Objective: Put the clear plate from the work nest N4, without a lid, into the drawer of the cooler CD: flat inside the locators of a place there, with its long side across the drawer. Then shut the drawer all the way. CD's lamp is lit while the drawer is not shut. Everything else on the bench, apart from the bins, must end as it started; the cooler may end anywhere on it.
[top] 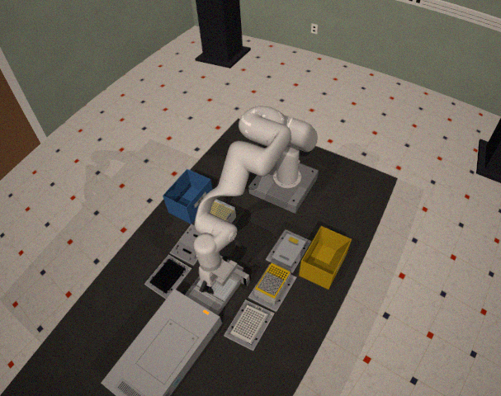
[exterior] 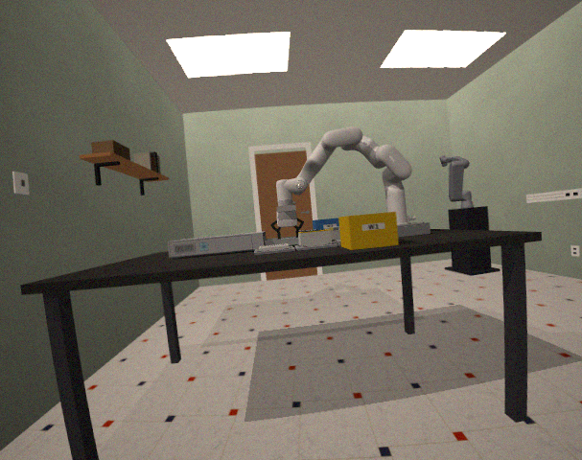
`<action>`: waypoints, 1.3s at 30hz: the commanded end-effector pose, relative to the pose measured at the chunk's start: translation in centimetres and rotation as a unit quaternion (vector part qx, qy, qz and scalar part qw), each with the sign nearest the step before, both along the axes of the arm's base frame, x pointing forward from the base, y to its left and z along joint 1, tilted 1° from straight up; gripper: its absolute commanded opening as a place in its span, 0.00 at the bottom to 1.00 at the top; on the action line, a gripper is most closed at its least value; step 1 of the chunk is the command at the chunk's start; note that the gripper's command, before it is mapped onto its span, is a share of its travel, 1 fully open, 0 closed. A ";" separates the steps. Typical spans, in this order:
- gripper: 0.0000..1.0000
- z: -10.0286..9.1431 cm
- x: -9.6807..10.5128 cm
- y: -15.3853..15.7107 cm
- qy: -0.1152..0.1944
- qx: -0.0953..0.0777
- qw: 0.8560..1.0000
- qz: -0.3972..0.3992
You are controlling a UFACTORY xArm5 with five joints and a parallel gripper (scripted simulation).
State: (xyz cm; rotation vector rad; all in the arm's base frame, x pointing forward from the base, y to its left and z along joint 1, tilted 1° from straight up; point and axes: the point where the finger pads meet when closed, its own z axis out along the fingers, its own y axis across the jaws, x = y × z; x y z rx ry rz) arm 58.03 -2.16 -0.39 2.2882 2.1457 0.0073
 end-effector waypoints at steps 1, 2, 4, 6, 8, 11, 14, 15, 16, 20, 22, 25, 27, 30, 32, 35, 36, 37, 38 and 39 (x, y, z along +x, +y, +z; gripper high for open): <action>0.00 -0.1 0.2 0.0 -0.003 -0.006 1.000 0.000; 0.00 -0.1 0.2 0.0 -0.003 -0.006 1.000 0.000; 0.00 -0.2 0.2 0.0 -0.003 -0.006 1.000 0.000; 0.00 -0.3 0.2 0.0 -0.003 -0.006 1.000 0.000; 0.00 -0.4 0.2 0.0 -0.003 -0.006 1.000 0.000; 0.00 -0.6 0.2 0.0 -0.003 -0.006 1.000 0.000; 0.00 -0.8 0.2 0.0 -0.003 -0.006 1.000 0.000; 0.00 -0.8 0.2 0.0 -0.003 -0.006 1.000 0.000; 0.00 -0.8 0.2 0.0 -0.003 -0.006 1.000 0.000; 0.00 -0.8 0.2 0.0 -0.003 -0.006 1.000 0.000; 0.00 -0.8 0.2 0.0 -0.003 -0.006 1.000 0.000; 0.00 -0.8 0.2 0.0 -0.003 -0.006 1.000 0.000; 0.00 -0.8 0.2 0.0 -0.003 -0.006 1.000 0.000; 0.00 -0.8 0.2 0.0 -0.003 -0.006 1.000 0.000; 0.00 -0.8 0.2 0.0 -0.003 -0.006 1.000 0.000; 0.00 -0.8 0.1 0.0 -0.003 -0.006 1.000 0.000; 0.00 -0.8 0.1 0.0 -0.003 -0.006 1.000 0.000; 0.00 -0.8 0.1 0.0 -0.003 -0.006 1.000 0.000; 0.00 -0.8 0.1 0.0 -0.003 -0.006 1.000 0.000; 0.00 -0.8 0.1 0.0 -0.003 -0.006 1.000 0.000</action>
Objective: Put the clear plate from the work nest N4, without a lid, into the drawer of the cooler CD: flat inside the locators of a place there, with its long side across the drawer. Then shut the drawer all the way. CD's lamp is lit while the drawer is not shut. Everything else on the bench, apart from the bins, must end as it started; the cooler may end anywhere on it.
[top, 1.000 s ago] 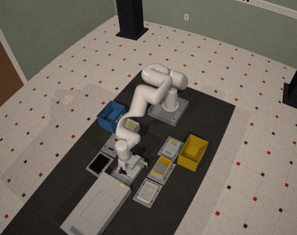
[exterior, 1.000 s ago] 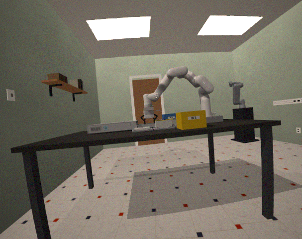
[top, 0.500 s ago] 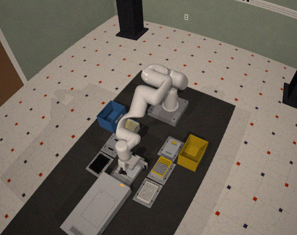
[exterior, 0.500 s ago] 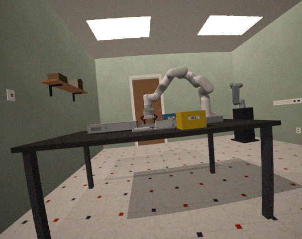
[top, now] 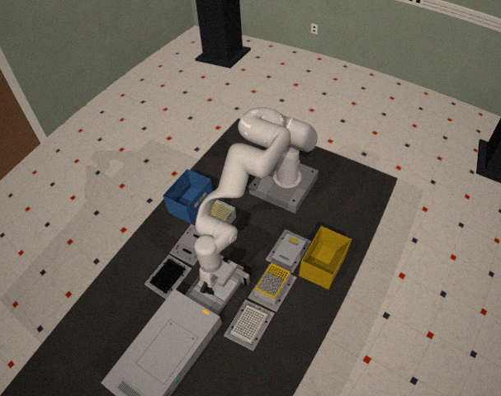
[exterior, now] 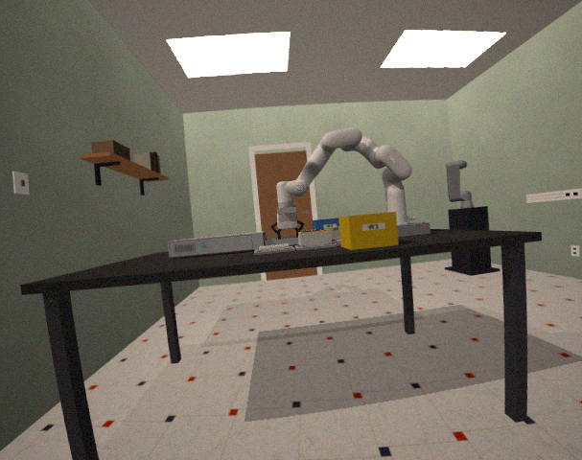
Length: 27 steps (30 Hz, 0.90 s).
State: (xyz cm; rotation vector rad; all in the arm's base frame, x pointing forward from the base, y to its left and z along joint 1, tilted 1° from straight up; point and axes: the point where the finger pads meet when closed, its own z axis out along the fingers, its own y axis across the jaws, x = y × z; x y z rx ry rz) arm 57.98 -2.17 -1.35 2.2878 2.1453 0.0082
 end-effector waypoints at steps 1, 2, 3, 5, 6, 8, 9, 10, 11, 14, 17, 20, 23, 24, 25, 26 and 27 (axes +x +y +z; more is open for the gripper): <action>0.00 0.2 0.1 0.0 -0.002 -0.006 1.000 0.000; 0.00 0.2 0.0 0.0 -0.002 -0.006 1.000 0.000; 0.00 0.2 0.0 0.0 -0.002 -0.006 1.000 0.000; 0.00 0.2 -0.1 0.0 -0.002 -0.006 1.000 0.000; 0.00 0.2 -0.1 0.0 -0.002 -0.006 1.000 0.000; 0.00 0.2 -0.2 0.0 -0.002 -0.006 1.000 0.000; 0.00 0.2 -0.2 0.0 -0.002 -0.006 1.000 0.000; 0.00 0.2 -0.2 0.0 -0.002 -0.006 1.000 0.000; 0.00 0.2 -0.3 0.0 -0.002 -0.006 1.000 0.000; 0.00 0.2 -0.4 0.0 -0.002 -0.006 1.000 0.000; 0.00 0.2 -0.4 0.0 -0.002 -0.006 1.000 0.000; 0.00 0.2 -0.4 0.0 -0.002 -0.006 1.000 0.000; 0.00 0.2 -0.4 0.0 -0.002 -0.006 1.000 0.000; 0.00 0.2 -0.4 0.0 -0.002 -0.006 1.000 0.000; 0.00 0.2 -0.4 0.0 -0.002 -0.006 1.000 0.000; 0.00 0.2 -0.4 0.0 -0.002 -0.006 1.000 0.000; 0.00 0.2 -0.4 0.0 -0.002 -0.006 1.000 0.000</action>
